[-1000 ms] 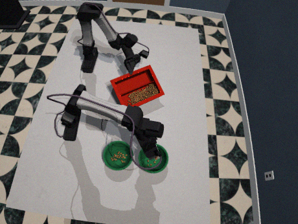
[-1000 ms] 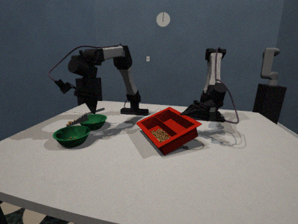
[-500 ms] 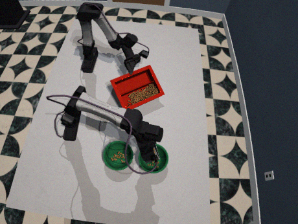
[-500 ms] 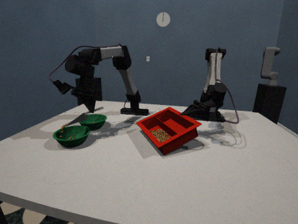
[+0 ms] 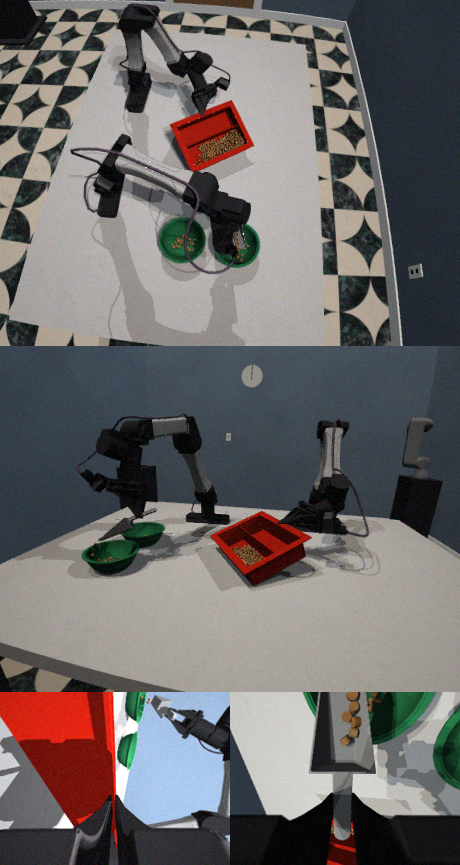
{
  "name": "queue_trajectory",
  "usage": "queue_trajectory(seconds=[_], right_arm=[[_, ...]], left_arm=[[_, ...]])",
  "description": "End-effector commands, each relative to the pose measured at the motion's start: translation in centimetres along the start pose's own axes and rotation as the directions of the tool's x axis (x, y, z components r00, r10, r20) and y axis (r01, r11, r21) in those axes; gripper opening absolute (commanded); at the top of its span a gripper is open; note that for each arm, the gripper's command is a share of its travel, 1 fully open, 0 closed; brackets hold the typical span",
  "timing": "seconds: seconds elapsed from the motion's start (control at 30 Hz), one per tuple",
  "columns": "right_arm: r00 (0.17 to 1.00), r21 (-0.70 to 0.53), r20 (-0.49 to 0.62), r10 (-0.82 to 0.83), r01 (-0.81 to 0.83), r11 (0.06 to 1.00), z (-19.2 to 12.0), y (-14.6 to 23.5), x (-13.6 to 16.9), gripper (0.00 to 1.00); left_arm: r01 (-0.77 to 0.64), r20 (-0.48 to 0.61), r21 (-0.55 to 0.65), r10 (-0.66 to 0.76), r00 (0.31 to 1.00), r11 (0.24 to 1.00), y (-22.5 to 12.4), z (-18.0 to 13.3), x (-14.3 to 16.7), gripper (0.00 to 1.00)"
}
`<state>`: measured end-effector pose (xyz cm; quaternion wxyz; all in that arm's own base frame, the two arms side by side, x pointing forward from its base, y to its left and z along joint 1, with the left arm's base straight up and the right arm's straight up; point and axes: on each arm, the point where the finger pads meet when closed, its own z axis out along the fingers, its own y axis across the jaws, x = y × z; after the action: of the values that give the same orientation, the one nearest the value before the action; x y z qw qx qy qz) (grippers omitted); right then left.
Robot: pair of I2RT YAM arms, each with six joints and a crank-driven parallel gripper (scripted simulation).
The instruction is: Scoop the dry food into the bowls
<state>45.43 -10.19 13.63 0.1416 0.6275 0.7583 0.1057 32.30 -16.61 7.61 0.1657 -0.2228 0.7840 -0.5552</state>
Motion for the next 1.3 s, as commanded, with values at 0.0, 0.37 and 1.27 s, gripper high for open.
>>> queue_trajectory(seconds=[0.0,0.37,1.27], right_arm=[[0.998,-0.117,0.031,0.06,-0.056,0.991,-3.4,2.4,-1.1,0.0],[0.992,-0.148,0.004,0.127,-0.126,0.981,-3.9,3.2,-0.8,0.0],[0.94,0.033,0.116,-0.322,0.32,0.947,-1.9,-0.5,0.5,0.0]], left_arm=[[-0.128,0.011,0.079,0.128,0.992,0.989,-3.4,0.1,-0.9,0.0],[-0.128,0.011,0.079,0.128,0.992,0.989,-3.4,0.1,-0.9,0.0],[-0.128,0.011,0.079,0.128,0.992,0.989,-3.4,0.1,-0.9,0.0]])
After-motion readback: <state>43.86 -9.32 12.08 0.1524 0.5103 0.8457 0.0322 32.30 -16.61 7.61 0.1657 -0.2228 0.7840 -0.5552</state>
